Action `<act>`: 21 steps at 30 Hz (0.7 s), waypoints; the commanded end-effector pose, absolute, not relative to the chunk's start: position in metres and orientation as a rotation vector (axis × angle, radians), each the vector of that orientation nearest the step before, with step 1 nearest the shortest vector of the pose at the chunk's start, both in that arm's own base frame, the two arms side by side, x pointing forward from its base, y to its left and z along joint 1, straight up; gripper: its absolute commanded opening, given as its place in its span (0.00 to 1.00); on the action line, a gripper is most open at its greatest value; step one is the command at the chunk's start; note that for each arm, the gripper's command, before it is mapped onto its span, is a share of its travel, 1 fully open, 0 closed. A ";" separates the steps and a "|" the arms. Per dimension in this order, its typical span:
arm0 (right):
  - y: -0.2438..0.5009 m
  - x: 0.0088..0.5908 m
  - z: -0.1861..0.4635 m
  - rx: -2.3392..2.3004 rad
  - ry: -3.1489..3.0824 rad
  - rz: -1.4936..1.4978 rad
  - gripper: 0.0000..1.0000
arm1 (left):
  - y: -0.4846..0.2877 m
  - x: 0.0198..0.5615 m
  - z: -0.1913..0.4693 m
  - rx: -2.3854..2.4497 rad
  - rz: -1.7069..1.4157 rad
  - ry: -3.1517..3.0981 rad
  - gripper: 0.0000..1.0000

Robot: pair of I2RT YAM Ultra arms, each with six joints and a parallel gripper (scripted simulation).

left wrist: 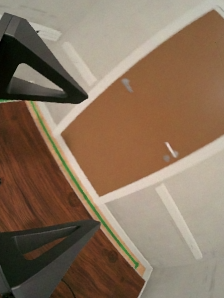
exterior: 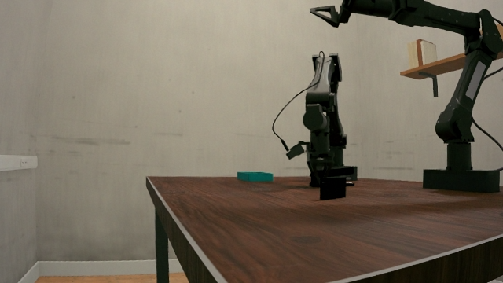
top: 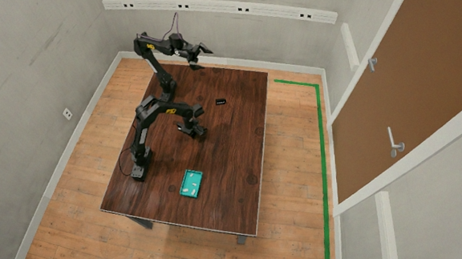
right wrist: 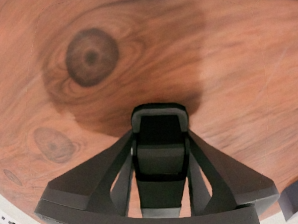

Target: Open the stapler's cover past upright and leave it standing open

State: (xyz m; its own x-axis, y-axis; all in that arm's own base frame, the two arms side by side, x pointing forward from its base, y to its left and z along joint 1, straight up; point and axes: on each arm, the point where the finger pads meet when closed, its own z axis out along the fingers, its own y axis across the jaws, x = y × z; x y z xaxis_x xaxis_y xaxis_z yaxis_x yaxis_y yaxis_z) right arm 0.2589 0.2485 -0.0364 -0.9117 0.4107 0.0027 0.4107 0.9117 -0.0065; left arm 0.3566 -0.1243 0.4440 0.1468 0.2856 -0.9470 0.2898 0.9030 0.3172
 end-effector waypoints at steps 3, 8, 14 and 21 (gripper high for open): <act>0.251 0.262 -0.032 -0.667 -3.077 -0.017 0.33 | -0.185 0.336 0.457 0.756 0.057 1.378 1.00; 0.251 0.262 -0.032 -0.667 -3.077 -0.017 0.33 | -0.252 0.291 0.471 0.987 0.011 1.231 1.00; 0.251 0.262 -0.032 -0.667 -3.077 -0.017 0.33 | -0.318 0.219 0.486 1.238 -0.035 0.998 1.00; 0.251 0.262 -0.032 -0.667 -3.077 -0.017 0.33 | -0.364 0.135 0.484 1.458 -0.146 0.781 1.00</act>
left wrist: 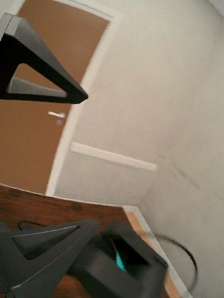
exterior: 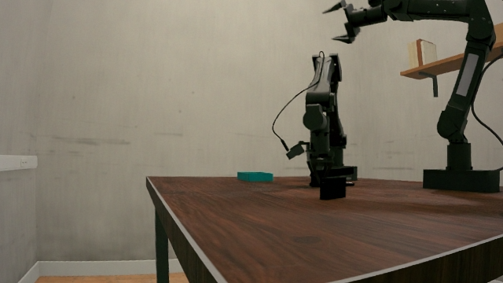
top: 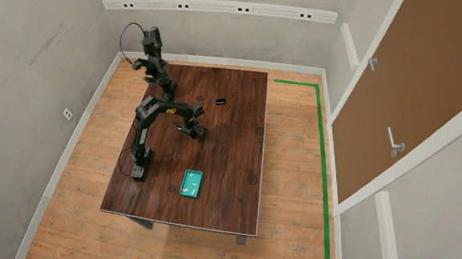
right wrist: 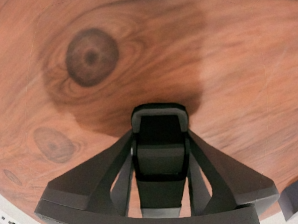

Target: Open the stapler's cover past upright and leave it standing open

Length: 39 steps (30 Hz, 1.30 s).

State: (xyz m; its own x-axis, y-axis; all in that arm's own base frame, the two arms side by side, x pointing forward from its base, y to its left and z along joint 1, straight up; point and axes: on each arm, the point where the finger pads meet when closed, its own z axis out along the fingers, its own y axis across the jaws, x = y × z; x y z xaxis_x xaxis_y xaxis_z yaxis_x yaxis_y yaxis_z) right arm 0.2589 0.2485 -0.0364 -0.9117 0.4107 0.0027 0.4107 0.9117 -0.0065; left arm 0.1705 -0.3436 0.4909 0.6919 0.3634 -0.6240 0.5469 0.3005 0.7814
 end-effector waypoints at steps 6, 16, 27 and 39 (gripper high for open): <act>0.251 0.262 -0.032 -0.667 -3.077 -0.017 0.33 | -0.397 0.044 0.434 1.713 -0.399 0.713 1.00; 0.251 0.262 -0.032 -0.667 -3.077 -0.017 0.33 | -0.403 -0.037 0.344 2.064 -0.563 0.706 1.00; 0.251 0.262 -0.032 -0.667 -3.077 -0.017 0.33 | -0.412 0.010 0.196 2.298 -0.353 0.812 1.00; 0.251 0.262 -0.032 -0.667 -3.077 -0.017 0.33 | -0.313 0.097 0.103 2.674 0.174 0.574 1.00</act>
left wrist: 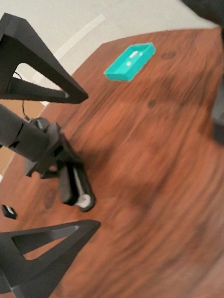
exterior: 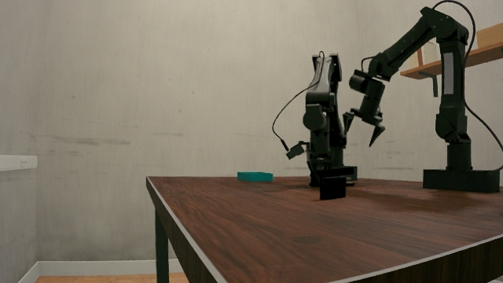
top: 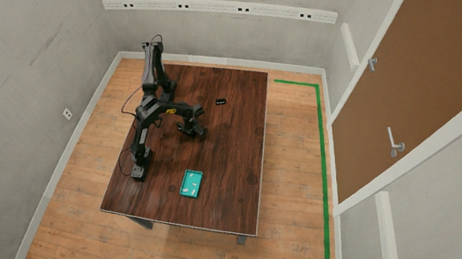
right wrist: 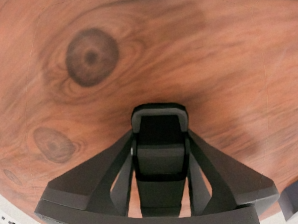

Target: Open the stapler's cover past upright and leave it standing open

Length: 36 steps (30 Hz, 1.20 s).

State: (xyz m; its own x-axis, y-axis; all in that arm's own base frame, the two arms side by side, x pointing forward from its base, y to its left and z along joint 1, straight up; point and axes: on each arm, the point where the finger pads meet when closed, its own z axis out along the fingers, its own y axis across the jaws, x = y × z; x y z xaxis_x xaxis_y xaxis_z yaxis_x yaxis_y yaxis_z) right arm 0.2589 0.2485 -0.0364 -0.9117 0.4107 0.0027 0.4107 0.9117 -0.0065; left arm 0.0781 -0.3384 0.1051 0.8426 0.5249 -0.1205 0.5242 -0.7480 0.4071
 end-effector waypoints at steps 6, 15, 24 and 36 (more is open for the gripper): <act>0.251 0.262 -0.032 -0.667 -3.077 -0.017 0.33 | -0.281 0.119 0.093 2.828 0.354 0.334 1.00; 0.251 0.262 -0.032 -0.667 -3.077 -0.017 0.33 | -0.248 0.133 0.083 2.998 0.482 0.013 1.00; 0.251 0.262 -0.032 -0.667 -3.077 -0.017 0.33 | -0.238 0.129 0.080 3.068 0.508 -0.254 1.00; 0.251 0.262 -0.032 -0.667 -3.077 -0.017 0.33 | -0.243 0.128 0.079 3.045 0.495 -0.216 0.89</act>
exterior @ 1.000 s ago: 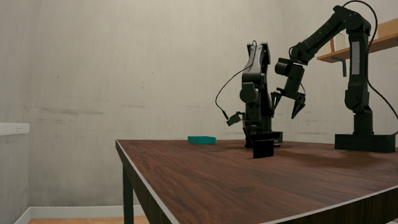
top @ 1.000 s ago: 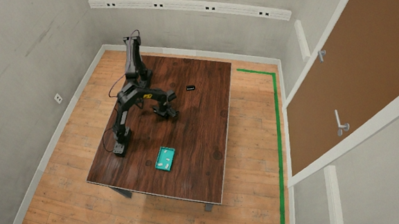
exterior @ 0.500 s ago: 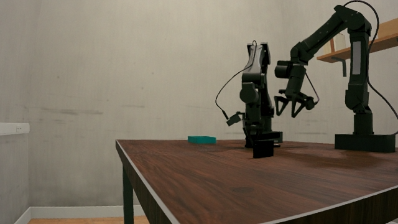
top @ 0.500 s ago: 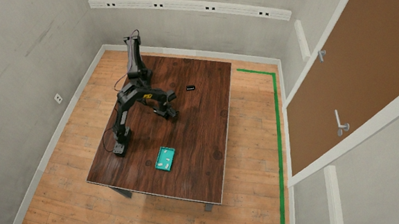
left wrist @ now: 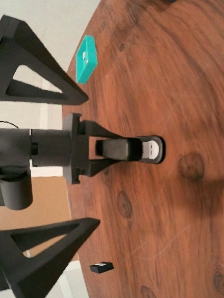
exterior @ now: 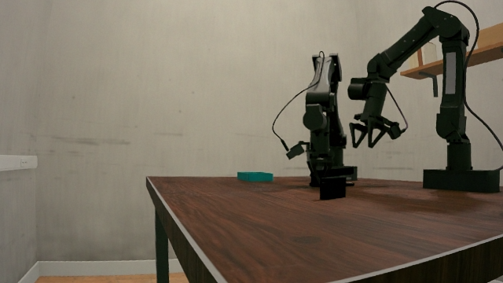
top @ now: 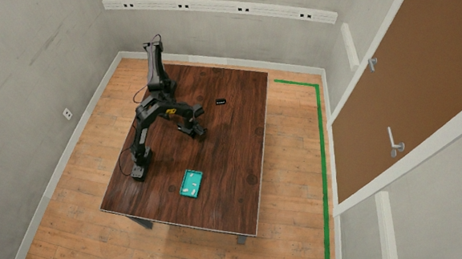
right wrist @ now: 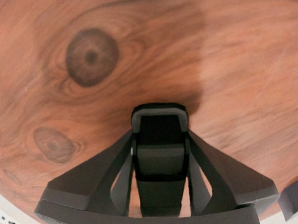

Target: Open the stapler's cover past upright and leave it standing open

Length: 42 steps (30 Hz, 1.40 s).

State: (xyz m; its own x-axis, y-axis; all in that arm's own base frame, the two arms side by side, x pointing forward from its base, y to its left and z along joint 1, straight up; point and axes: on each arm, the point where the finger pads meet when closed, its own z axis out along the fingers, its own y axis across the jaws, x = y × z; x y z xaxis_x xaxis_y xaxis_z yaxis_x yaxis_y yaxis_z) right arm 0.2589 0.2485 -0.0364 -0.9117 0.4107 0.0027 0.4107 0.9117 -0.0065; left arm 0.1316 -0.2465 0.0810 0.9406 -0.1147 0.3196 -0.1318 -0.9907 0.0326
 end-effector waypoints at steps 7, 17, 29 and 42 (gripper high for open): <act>0.251 0.262 -0.032 -0.667 -3.077 -0.017 0.33 | -0.259 0.130 0.082 2.910 0.436 0.060 0.50; 0.251 0.262 -0.032 -0.667 -3.077 -0.017 0.33 | -0.258 0.129 0.078 2.604 0.313 0.582 0.50; 0.251 0.262 -0.032 -0.667 -3.077 -0.017 0.33 | -0.256 0.131 0.074 2.261 0.223 0.975 0.50; 0.251 0.262 -0.032 -0.667 -3.077 -0.017 0.33 | -0.253 0.133 0.071 1.841 0.111 1.313 0.50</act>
State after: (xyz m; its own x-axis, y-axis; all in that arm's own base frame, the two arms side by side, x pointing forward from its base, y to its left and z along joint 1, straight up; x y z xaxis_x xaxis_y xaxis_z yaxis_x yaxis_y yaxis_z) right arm 0.2589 0.2485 -0.0364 -0.9117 0.4107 0.0027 0.4107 0.9117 -0.0065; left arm 0.1271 -0.2465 0.0604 0.5621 0.7835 -0.2647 0.7103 -0.2935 0.6398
